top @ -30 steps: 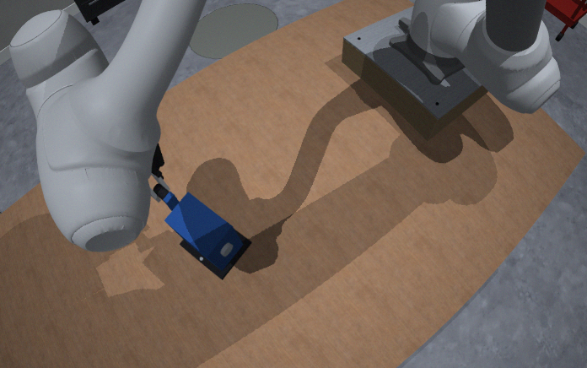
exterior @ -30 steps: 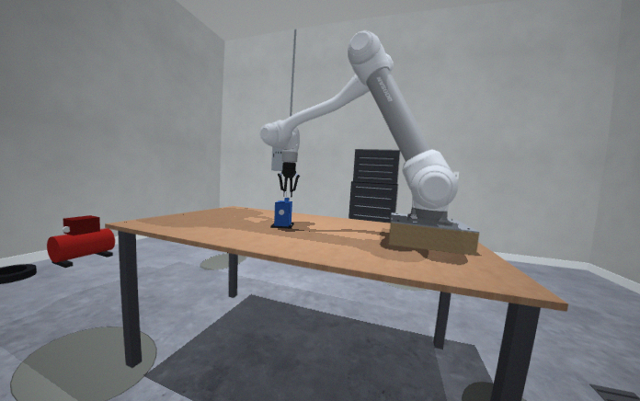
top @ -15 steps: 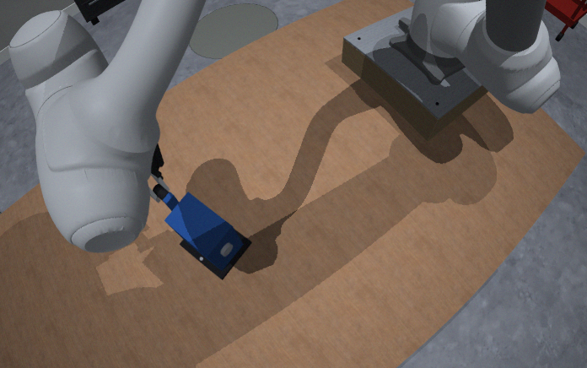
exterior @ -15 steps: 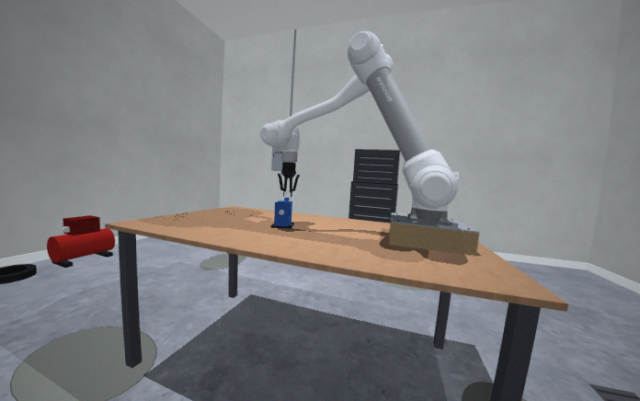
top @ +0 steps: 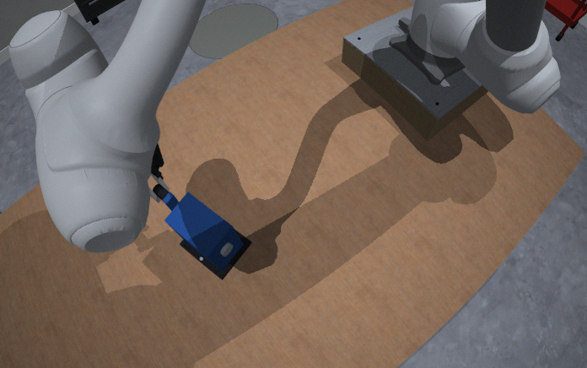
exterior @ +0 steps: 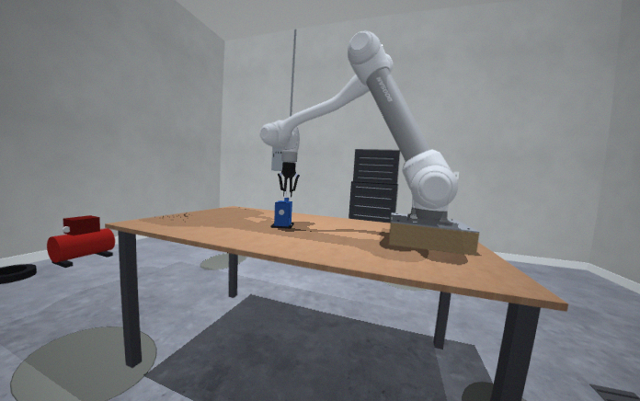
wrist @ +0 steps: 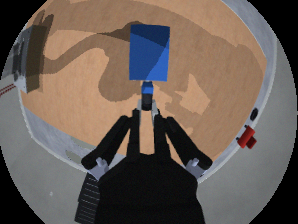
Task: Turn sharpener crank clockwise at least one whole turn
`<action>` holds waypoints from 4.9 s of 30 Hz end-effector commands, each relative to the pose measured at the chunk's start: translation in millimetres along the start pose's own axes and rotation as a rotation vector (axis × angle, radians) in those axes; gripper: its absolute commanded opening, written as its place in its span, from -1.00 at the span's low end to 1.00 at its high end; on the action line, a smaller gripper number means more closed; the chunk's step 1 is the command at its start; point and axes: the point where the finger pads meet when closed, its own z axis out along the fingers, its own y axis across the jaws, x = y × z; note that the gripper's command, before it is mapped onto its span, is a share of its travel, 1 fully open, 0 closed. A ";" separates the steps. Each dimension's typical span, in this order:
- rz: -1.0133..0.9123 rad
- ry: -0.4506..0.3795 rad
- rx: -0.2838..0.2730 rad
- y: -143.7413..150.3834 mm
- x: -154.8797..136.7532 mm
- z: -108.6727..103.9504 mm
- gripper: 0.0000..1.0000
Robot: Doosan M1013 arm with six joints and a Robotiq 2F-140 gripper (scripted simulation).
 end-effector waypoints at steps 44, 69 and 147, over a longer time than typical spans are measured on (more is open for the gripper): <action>0.000 0.000 0.000 0.0 0.0 -0.1 -0.36; 0.000 0.000 0.000 0.0 0.0 -0.1 -0.36; 0.000 0.000 0.000 0.0 0.0 -70.1 -1.00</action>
